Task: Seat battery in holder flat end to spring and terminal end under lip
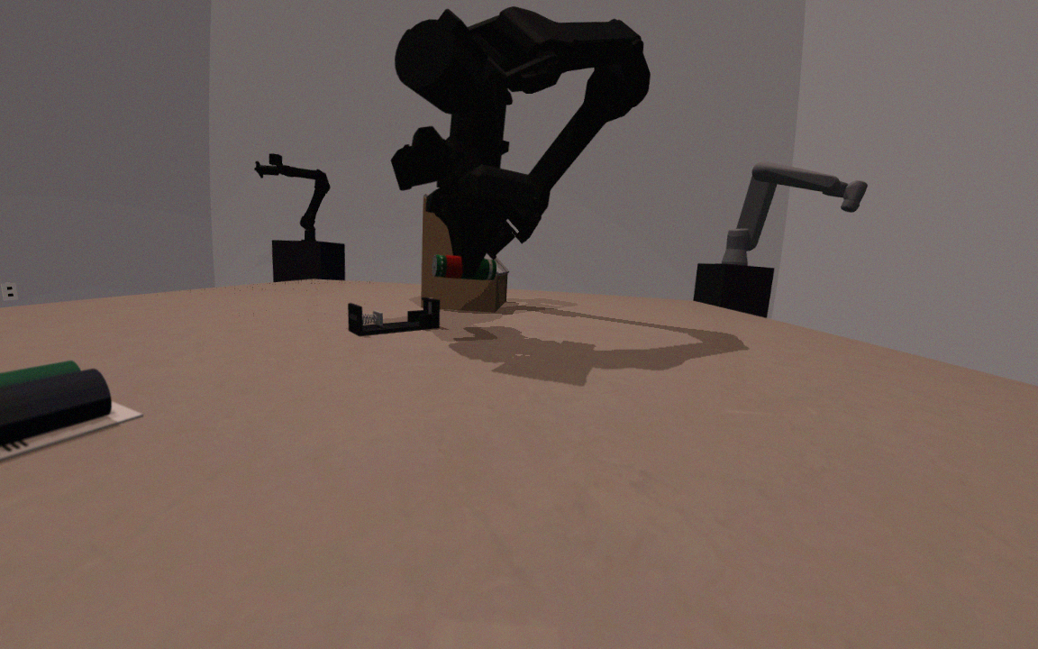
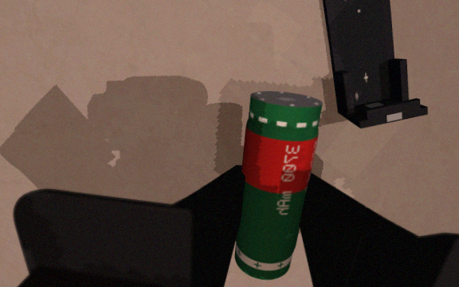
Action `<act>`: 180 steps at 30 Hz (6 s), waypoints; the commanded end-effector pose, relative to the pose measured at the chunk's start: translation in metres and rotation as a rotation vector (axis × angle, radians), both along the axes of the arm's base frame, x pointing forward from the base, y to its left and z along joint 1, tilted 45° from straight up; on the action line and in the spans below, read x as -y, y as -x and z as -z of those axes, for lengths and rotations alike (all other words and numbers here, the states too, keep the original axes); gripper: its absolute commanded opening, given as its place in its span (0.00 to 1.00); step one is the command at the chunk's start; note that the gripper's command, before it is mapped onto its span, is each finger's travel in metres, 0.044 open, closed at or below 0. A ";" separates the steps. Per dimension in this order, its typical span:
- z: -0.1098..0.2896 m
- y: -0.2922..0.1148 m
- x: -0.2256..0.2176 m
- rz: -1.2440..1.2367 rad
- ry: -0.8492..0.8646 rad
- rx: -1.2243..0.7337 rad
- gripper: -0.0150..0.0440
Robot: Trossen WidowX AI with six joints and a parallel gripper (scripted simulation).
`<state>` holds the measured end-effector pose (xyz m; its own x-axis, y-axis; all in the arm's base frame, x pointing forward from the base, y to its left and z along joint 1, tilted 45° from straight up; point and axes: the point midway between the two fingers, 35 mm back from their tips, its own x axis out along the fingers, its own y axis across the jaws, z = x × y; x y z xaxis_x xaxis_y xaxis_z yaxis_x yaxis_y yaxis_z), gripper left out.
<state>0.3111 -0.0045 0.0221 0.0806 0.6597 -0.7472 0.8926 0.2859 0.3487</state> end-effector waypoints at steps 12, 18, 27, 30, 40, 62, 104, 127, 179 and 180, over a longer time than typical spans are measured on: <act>0.050 0.014 0.067 -0.251 0.010 0.202 0.39; 0.049 0.014 0.066 -0.252 0.008 0.201 0.39; 0.062 0.014 0.050 -0.315 -0.100 0.151 0.39; 0.066 0.015 0.044 -0.336 -0.137 0.131 0.39; 0.074 0.015 0.034 -0.377 -0.207 0.093 0.39; 0.082 0.010 0.031 -0.443 -0.304 0.042 0.39; 0.095 -0.001 0.032 -0.502 -0.402 -0.005 0.39; 0.102 -0.010 0.039 -0.496 -0.386 0.001 0.39; 0.106 -0.007 0.031 -0.423 -0.192 0.051 0.39; 0.106 -0.007 0.031 -0.421 -0.188 0.052 0.39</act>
<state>0.3151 -0.0340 -0.0808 -0.2061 0.7793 -0.5918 0.6977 0.5411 0.4695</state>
